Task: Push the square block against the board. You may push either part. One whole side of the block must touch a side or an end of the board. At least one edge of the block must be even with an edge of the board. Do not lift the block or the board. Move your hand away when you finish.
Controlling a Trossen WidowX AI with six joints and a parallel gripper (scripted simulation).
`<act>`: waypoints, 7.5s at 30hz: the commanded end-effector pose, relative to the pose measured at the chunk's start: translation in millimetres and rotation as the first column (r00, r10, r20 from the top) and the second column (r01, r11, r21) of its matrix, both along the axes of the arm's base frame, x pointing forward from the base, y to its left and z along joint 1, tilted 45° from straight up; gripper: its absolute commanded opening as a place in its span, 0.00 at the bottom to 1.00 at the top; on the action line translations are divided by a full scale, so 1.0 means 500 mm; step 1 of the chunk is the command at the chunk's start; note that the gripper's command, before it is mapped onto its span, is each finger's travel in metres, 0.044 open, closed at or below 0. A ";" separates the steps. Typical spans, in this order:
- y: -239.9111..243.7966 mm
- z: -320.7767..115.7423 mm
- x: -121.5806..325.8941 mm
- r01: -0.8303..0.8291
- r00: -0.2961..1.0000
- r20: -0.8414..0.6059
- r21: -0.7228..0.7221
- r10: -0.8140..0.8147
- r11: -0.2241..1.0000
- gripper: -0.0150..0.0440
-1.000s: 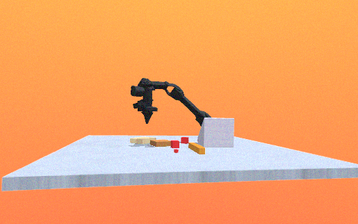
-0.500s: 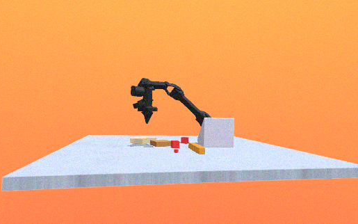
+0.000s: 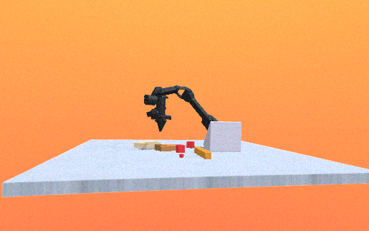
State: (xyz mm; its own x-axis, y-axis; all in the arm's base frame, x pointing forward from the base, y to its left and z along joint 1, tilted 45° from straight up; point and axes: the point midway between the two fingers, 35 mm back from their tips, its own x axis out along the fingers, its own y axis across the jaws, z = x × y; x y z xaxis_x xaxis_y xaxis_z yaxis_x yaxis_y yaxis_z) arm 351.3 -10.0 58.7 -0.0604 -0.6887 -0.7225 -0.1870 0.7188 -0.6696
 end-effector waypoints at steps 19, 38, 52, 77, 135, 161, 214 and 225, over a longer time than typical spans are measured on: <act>-0.175 -0.095 -0.220 -0.006 1.000 -0.004 -0.019 0.006 1.000 0.25; -0.171 -0.100 -0.173 -0.006 1.000 -0.003 -0.018 0.006 1.000 0.25; -0.165 -0.107 -0.127 -0.006 1.000 -0.001 -0.018 0.006 1.000 0.25; -0.151 -0.125 -0.048 -0.006 1.000 0.002 -0.017 0.006 1.000 0.25; -0.079 -0.044 -0.094 -0.006 1.000 0.000 -0.015 0.006 1.000 0.25; 0.116 -0.256 0.167 -0.242 0.946 -0.215 0.038 0.244 0.970 0.25; 0.000 -0.280 0.066 -0.241 0.945 -0.220 0.035 0.243 0.970 0.25; -0.011 -0.267 0.042 -0.241 0.945 -0.221 0.035 0.243 0.970 0.25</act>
State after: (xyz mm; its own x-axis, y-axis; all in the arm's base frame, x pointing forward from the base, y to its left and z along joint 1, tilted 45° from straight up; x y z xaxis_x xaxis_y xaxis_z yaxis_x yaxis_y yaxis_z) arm 379.5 -9.6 -74.0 -0.0348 -0.6907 -0.7223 -0.4906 0.6415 -0.5897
